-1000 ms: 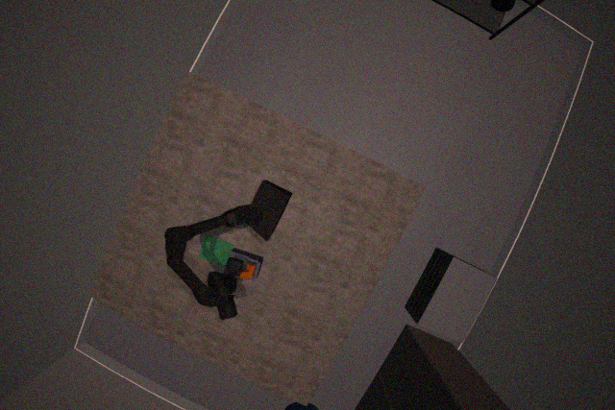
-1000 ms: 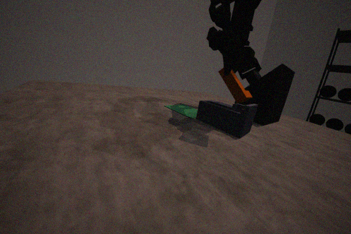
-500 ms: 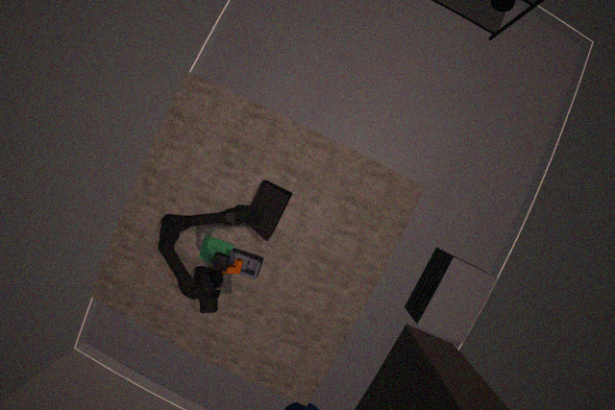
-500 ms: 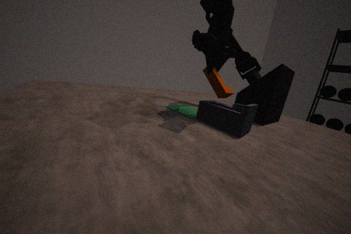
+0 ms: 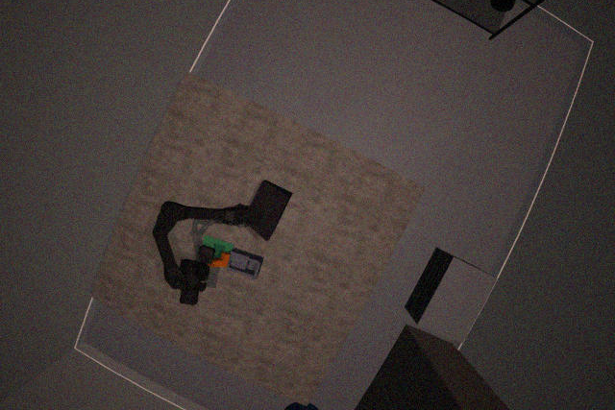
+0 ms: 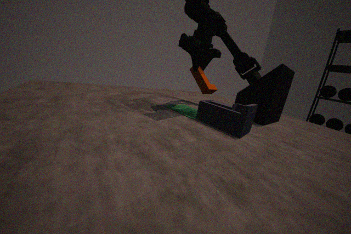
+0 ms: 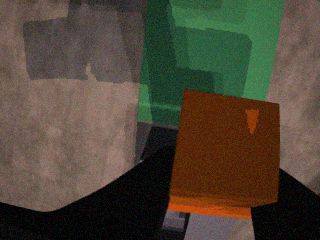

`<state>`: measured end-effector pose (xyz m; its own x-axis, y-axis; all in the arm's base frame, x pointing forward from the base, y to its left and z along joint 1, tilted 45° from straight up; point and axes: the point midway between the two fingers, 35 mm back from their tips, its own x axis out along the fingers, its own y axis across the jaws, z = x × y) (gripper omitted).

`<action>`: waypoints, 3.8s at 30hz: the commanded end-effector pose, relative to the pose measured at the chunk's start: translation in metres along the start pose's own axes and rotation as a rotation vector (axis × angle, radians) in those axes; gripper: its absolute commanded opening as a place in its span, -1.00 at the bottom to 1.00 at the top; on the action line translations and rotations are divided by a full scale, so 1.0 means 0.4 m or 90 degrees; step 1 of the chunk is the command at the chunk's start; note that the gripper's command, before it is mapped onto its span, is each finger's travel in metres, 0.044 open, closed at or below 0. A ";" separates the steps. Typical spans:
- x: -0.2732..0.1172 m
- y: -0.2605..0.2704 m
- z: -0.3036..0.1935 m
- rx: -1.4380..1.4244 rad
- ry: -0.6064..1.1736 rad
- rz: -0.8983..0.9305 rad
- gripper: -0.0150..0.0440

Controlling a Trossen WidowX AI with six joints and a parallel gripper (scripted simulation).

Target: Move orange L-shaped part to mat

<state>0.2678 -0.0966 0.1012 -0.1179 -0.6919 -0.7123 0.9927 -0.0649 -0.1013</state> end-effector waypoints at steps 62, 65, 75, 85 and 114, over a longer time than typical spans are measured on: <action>0.186 -0.011 0.104 0.006 -0.007 0.005 -0.49; 0.196 -0.011 0.104 0.006 -0.007 0.005 -0.49; 0.199 -0.011 0.104 0.006 -0.007 0.005 -0.49; 0.199 -0.011 0.104 0.006 -0.007 0.005 -0.49; -0.019 -0.012 0.100 0.006 -0.004 0.005 0.86</action>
<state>0.2657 -0.1317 0.1184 -0.1140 -0.6949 -0.7100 0.9931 -0.0604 -0.1004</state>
